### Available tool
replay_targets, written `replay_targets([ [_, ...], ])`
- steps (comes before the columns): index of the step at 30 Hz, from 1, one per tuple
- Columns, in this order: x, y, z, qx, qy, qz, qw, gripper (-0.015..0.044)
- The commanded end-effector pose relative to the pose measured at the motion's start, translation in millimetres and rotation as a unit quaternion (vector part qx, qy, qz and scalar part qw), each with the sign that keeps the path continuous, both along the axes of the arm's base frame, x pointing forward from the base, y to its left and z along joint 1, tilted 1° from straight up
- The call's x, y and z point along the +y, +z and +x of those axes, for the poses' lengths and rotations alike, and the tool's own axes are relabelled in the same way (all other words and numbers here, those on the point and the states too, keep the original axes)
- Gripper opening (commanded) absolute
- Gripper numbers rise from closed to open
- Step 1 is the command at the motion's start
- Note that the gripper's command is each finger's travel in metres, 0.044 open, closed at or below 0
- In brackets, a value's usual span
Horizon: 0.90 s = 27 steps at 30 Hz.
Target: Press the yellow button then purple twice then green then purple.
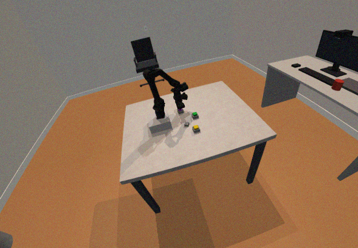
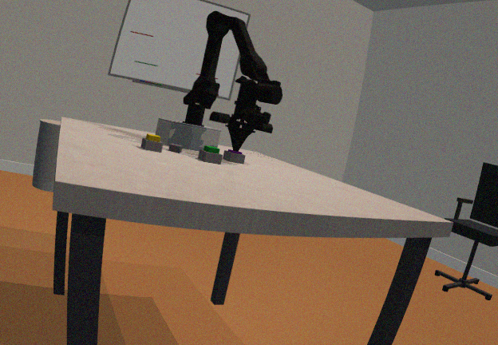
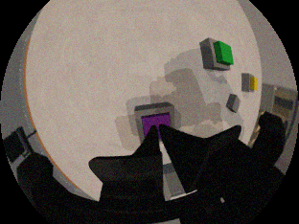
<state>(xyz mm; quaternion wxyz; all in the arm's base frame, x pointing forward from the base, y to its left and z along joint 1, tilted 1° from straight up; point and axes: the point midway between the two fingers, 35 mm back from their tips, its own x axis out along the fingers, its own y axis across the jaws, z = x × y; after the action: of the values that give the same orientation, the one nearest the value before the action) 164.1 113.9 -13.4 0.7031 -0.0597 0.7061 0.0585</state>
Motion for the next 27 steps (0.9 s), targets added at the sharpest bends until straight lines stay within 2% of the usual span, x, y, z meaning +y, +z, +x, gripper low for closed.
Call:
replay_targets([
  [1, -0.1, -0.8, -0.7, 0.001, -0.002, 0.000, 1.000, 0.0020],
  [11, 0.1, 2.3, 0.1, 0.000, 0.000, 0.000, 1.000, 0.0020],
  [14, 0.2, 30.7, -0.1, 0.001, -0.001, 0.000, 1.000, 0.0020],
  [19, 0.8, 43.4, 0.9, 0.001, -0.002, 0.000, 1.000, 0.0020],
  [23, 0.5, 92.8, 0.6, 0.001, -0.002, 0.000, 1.000, 0.0020],
  [27, 0.3, 95.4, 0.3, 0.001, -0.002, 0.000, 1.000, 0.0020],
])
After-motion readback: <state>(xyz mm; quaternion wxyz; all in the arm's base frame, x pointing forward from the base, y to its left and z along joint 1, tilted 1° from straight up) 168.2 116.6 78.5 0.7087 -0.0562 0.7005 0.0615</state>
